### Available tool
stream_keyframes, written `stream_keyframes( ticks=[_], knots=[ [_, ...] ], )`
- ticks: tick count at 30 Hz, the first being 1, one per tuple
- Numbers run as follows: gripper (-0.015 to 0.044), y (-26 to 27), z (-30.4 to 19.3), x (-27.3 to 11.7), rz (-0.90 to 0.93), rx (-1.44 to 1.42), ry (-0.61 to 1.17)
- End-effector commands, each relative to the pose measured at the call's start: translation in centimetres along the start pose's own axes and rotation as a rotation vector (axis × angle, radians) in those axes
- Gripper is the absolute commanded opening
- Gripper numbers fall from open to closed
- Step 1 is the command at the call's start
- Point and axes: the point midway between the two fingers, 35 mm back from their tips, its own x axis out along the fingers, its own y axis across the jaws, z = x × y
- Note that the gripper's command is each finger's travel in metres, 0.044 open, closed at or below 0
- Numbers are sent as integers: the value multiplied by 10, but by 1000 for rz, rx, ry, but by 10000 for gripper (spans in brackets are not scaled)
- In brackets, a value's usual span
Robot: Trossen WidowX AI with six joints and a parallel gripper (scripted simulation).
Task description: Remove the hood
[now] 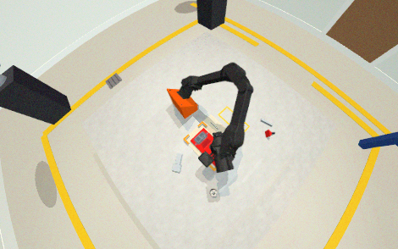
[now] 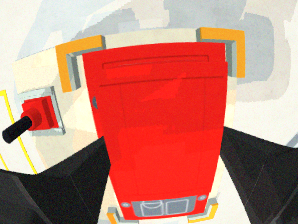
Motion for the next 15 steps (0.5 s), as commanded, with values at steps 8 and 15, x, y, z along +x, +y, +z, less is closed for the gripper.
stream_keyframes(
  ticks=[8, 15],
  knots=[
    [0, 0, 0, -7, -4, -4, 1],
    [0, 0, 0, -12, -3, -4, 1]
  ],
)
